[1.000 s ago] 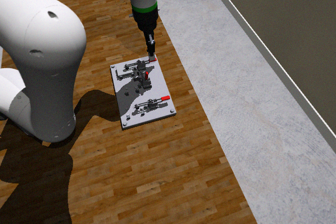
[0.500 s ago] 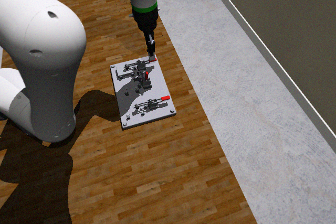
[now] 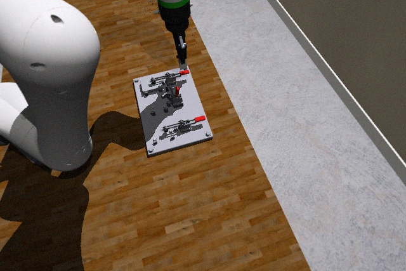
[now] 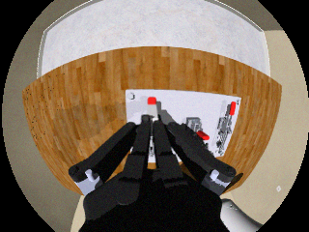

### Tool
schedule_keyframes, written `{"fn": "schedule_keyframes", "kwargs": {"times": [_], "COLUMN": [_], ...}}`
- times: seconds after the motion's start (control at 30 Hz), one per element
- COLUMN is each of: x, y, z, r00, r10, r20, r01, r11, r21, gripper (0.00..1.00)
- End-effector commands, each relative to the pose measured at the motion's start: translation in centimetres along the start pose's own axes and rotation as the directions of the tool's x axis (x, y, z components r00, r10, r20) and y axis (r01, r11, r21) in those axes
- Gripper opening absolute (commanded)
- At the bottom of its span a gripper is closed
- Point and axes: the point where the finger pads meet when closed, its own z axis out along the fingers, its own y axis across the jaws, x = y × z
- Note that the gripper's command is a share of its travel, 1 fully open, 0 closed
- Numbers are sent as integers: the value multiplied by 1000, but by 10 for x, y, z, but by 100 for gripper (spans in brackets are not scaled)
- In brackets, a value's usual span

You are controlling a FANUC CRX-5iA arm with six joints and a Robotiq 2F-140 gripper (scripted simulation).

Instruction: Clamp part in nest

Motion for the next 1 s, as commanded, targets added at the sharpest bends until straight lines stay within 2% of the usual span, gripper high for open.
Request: {"fn": "schedule_keyframes", "kwargs": {"times": [0.0, 0.37, 0.97], "x": [0, 0, 0], "y": [0, 0, 0], "z": [-10, -41, -47], "r00": [1000, 1000, 1000], "r10": [0, 0, 0], "r20": [0, 0, 0], "r01": [0, 0, 0], "r11": [1000, 1000, 1000], "r21": [0, 0, 0], "gripper": [0, 0, 0]}}
